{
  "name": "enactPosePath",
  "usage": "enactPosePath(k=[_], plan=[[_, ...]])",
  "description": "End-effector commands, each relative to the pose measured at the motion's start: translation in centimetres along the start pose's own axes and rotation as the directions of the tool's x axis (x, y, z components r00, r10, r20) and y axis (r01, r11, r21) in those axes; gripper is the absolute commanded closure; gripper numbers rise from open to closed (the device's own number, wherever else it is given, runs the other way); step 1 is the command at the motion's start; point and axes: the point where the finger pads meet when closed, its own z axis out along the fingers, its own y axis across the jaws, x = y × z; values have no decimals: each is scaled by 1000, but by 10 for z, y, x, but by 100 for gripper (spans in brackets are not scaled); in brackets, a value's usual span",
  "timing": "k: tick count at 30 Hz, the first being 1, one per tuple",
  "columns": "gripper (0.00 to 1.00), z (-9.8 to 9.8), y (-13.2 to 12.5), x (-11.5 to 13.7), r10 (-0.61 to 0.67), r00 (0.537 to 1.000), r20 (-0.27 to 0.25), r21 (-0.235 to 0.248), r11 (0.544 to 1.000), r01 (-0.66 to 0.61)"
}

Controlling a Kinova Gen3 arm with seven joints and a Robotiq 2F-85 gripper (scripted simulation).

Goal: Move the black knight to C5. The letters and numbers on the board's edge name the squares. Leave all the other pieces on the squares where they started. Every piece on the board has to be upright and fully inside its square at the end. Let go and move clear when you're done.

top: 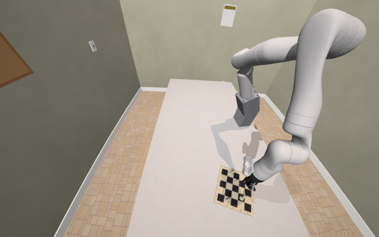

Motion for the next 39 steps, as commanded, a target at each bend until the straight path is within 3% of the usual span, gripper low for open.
enactPosePath(k=[1, 5, 12, 19, 39], plan=[[100, -2, 16, -6, 141, 990, -3, 13, 990, -141], [100, -2, 24, -5, 241, 970, -3, 15, 970, -241], [100, -4, 46, 2, 525, 851, -3, 32, 851, -525], [100, -5, 56, 11, 659, 753, -2, 47, 752, -658], [100, -5, 56, 11, 676, 737, 1, 50, 736, -675]])
